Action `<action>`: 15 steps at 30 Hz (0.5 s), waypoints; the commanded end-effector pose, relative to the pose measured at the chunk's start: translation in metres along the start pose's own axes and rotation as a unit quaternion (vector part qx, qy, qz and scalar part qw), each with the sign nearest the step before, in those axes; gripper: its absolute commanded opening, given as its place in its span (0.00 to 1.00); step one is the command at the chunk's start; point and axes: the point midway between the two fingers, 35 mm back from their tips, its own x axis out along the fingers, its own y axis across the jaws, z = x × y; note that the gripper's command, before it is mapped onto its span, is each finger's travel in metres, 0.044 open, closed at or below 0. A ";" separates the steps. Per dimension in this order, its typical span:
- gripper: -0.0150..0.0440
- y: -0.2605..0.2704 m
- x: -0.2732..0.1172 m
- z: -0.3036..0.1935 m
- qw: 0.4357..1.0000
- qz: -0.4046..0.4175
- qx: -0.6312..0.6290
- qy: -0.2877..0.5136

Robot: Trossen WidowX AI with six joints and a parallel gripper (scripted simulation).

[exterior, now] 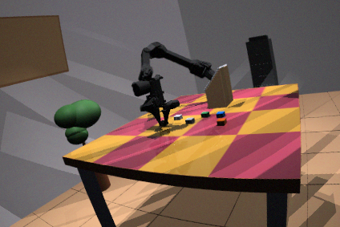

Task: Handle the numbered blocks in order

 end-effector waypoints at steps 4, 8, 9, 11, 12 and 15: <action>0.46 -0.002 -0.009 0.001 1.000 0.000 0.006 -0.003; 0.46 -0.002 -0.010 0.001 1.000 0.000 0.006 -0.003; 0.46 -0.002 -0.010 0.001 1.000 0.000 0.006 -0.003; 0.46 -0.002 -0.010 0.001 1.000 0.000 0.006 -0.003; 0.46 -0.002 -0.010 0.001 1.000 0.000 0.006 -0.003; 0.46 -0.002 -0.010 0.001 1.000 0.000 0.006 -0.003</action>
